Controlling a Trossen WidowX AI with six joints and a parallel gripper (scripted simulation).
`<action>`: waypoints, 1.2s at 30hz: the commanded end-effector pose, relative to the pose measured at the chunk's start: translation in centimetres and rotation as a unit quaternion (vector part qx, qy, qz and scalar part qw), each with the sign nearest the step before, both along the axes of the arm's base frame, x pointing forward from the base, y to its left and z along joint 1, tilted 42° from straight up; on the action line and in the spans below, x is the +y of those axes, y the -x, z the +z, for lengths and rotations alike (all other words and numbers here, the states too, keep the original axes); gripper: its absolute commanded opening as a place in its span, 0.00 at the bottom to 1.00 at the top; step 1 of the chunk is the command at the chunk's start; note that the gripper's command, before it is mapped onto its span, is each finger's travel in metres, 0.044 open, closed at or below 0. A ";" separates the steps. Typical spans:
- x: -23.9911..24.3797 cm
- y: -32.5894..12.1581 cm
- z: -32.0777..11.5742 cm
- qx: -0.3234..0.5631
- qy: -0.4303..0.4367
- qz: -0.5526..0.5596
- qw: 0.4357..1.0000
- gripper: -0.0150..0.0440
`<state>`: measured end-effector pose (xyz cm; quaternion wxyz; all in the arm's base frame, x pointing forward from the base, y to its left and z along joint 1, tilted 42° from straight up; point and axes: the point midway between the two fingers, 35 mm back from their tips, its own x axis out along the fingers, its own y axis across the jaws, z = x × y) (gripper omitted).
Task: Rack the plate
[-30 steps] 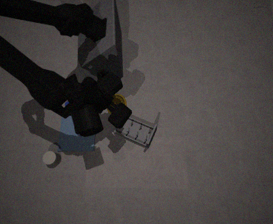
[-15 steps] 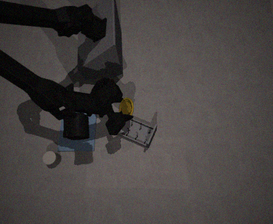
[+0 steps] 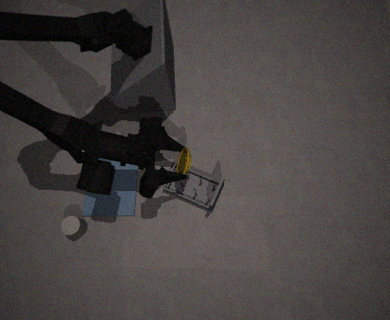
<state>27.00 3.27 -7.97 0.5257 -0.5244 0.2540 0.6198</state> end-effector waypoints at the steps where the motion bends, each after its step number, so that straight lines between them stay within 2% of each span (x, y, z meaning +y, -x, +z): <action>1: -0.4 -0.1 0.0 -0.018 -0.046 -0.033 0.998 0.25; 15: -2.0 -0.6 1.3 -0.099 -0.171 -0.108 0.974 0.25; 26: -2.0 -0.7 1.3 -0.100 -0.173 -0.109 0.974 0.25; 36: -2.8 -1.7 -1.1 -0.099 -0.168 -0.106 0.975 0.25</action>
